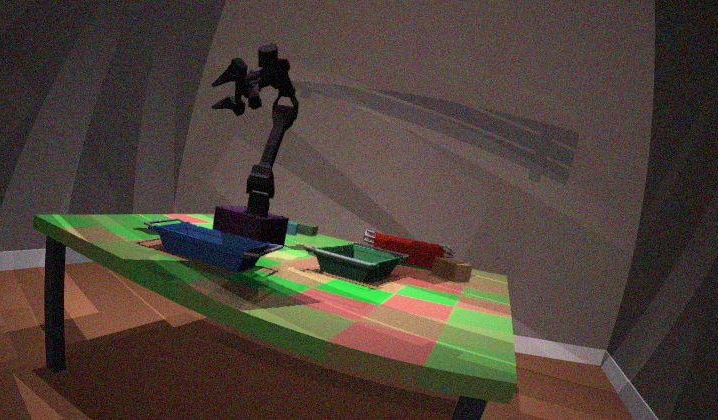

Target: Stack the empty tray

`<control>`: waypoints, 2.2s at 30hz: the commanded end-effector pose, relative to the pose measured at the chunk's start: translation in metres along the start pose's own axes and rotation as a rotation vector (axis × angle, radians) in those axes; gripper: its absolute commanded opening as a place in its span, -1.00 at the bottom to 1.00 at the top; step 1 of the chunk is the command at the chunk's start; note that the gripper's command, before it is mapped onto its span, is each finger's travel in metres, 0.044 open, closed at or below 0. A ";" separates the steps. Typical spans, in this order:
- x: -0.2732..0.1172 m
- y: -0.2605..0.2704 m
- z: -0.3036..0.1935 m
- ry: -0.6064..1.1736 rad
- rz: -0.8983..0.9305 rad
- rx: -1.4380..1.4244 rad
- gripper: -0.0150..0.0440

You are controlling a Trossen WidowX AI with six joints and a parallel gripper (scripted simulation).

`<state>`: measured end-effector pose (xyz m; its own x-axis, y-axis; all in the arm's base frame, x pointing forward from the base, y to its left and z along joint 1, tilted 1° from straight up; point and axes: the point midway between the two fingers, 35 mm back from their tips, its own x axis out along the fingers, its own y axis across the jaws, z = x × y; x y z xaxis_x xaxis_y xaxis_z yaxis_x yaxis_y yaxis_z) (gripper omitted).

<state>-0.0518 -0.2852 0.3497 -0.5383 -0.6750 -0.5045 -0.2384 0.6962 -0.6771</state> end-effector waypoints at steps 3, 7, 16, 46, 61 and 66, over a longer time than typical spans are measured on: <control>0.000 0.000 0.000 0.000 0.000 0.000 0.60; 0.000 0.000 0.000 0.000 0.000 0.000 0.24; 0.008 -0.017 0.130 -0.319 0.063 0.091 -0.21; -0.134 0.178 0.460 -0.630 0.842 0.150 -0.21; -0.108 0.211 0.490 -0.630 0.842 0.149 -0.21; -0.104 0.218 0.494 -0.630 0.842 0.149 -0.21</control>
<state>0.3506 -0.1849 -0.0030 0.0387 -0.0269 -0.9989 0.1377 0.9902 -0.0214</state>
